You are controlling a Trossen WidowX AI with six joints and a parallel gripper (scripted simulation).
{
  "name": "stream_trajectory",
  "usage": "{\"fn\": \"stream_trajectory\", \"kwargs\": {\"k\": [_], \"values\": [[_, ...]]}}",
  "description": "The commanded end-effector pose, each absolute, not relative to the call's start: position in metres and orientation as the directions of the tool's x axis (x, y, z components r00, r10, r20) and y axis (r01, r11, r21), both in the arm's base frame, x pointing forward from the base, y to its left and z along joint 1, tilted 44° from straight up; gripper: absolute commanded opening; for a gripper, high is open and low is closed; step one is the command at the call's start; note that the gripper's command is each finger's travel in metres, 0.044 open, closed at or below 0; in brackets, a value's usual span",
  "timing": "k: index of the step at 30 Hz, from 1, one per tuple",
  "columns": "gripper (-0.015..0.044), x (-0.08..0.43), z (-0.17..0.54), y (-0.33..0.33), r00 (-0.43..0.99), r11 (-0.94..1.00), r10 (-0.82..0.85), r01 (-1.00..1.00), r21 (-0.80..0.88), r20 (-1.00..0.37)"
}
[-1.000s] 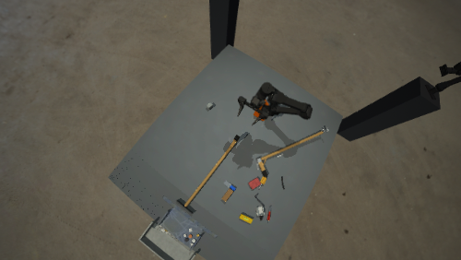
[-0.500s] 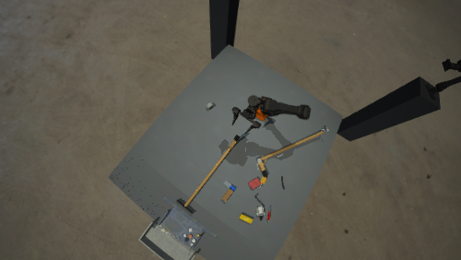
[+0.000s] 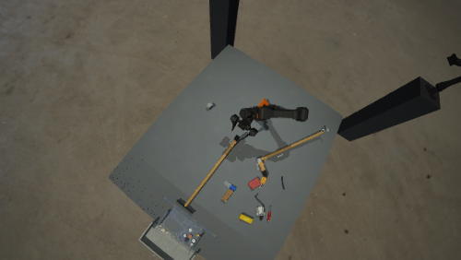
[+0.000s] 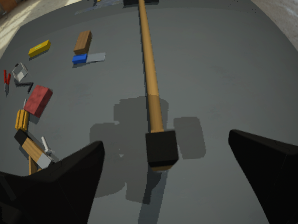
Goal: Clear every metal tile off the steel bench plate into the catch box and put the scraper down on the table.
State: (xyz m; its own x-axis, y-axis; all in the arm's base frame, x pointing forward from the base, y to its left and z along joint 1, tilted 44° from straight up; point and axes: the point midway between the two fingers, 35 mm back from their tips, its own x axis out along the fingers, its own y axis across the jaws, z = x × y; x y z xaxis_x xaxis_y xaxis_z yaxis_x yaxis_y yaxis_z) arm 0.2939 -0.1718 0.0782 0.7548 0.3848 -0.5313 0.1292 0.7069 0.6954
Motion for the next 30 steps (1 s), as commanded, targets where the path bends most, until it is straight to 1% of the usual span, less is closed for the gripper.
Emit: {"fn": "stream_trajectory", "kwargs": {"k": [1, 5, 21, 30], "values": [[0.0440, 0.292, 0.064, -0.156, 0.704, 0.715, 0.423, 0.127, 0.687, -0.570], [0.0440, 0.291, 0.055, -0.143, 0.663, 0.722, 0.453, 0.120, 0.682, -0.596], [0.0440, 0.272, 0.093, -0.177, 0.687, 0.725, 0.436, 0.115, 0.679, -0.582], [0.0440, 0.274, 0.080, -0.166, 0.687, 0.726, 0.435, 0.115, 0.679, -0.582]]}}
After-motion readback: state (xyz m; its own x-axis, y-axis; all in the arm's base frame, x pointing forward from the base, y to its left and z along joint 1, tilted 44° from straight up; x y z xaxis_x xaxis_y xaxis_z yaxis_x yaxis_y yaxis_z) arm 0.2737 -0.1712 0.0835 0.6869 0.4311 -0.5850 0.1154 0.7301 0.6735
